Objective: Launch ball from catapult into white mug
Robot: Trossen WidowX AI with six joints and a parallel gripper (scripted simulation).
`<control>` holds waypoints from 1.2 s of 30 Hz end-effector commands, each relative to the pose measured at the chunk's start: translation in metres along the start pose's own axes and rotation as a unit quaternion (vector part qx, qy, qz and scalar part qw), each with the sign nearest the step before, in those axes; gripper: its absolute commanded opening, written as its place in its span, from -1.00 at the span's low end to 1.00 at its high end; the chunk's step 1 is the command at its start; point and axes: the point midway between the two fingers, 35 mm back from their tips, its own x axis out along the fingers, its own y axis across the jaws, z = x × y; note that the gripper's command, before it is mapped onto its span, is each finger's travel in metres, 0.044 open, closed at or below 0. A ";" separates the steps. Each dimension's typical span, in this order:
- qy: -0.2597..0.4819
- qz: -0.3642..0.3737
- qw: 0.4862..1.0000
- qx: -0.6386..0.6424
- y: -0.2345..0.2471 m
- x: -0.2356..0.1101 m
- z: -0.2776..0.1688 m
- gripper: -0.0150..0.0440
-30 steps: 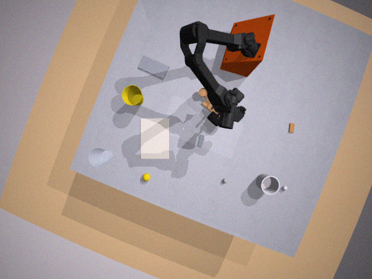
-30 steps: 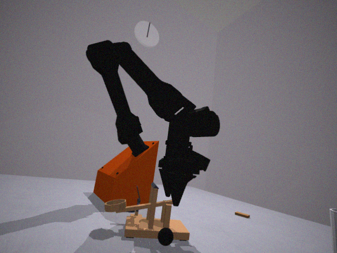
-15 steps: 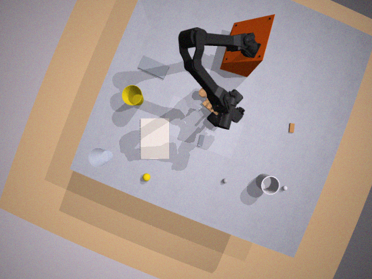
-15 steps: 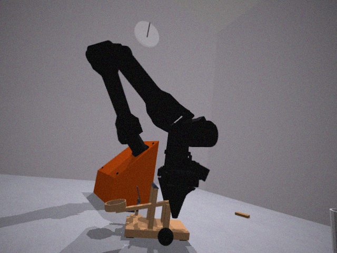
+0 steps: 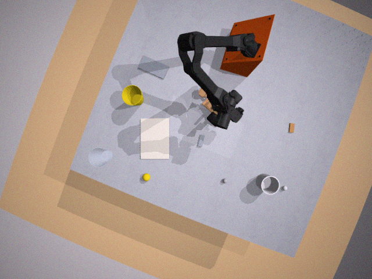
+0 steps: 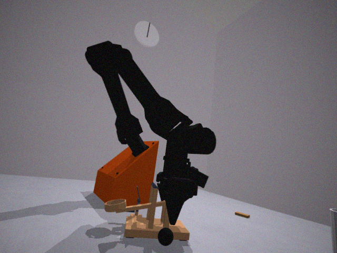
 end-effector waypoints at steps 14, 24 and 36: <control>0.000 0.000 1.000 0.001 0.000 -0.002 0.000 -0.14; -0.006 0.003 0.999 0.037 -0.001 -0.053 0.024 -0.49; -0.010 0.008 0.973 0.231 0.026 -0.056 0.146 -0.49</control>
